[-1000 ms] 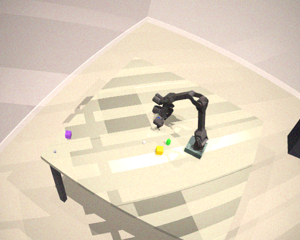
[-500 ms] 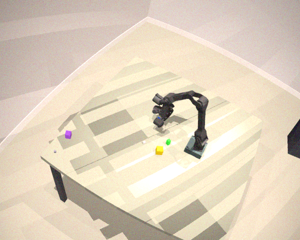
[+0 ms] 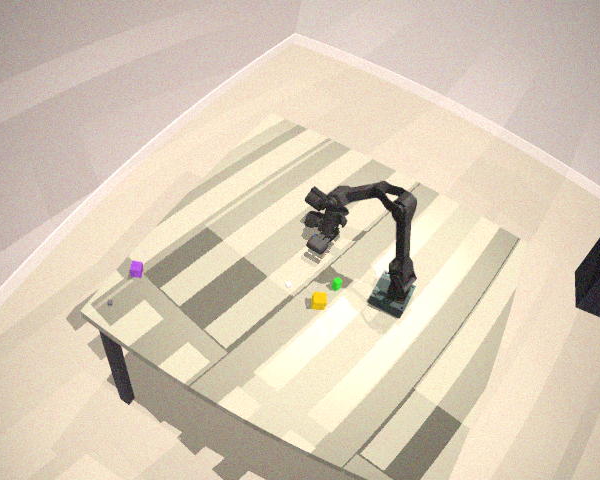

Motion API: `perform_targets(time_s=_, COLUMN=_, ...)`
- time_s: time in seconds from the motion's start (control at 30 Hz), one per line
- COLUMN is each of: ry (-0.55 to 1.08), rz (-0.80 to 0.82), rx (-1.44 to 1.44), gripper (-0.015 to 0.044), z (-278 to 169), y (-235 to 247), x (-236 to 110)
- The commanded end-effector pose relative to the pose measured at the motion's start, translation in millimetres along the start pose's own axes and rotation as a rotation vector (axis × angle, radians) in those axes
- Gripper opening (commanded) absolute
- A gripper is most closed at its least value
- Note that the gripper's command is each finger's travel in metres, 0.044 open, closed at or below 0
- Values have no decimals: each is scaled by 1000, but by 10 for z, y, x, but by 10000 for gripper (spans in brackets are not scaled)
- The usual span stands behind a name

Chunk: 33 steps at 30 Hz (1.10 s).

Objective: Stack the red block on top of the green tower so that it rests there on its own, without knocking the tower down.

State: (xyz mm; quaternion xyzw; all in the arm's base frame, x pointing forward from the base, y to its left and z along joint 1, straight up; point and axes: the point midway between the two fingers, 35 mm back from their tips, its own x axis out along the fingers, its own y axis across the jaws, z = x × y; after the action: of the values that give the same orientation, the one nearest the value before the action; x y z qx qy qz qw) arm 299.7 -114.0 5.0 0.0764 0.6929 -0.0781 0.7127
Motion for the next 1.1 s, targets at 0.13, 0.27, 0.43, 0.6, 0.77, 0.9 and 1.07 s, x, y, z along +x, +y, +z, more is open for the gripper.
perform_targets(time_s=0.13, ry=3, rz=-5, rx=-5, gripper=0, z=0, y=-5, x=-99)
perform_targets(time_s=0.27, ry=3, rz=-5, rx=-5, gripper=0, z=5, y=-1, x=-309)
perform_targets(time_s=0.43, ry=3, rz=-5, rx=-5, gripper=0, z=6, y=2, x=-621)
perform_targets(time_s=0.6, ry=3, rz=-5, rx=-5, gripper=0, z=9, y=3, x=-890)
perform_targets(time_s=0.77, ry=3, rz=-5, rx=-5, gripper=0, z=9, y=5, x=-1144)
perform_targets(time_s=0.9, ry=-4, rz=-1, rx=-3, gripper=0, z=18, y=10, x=-1150)
perform_targets(time_s=1.07, ry=3, rz=-4, rx=-5, gripper=0, z=-3, y=49, x=-1184)
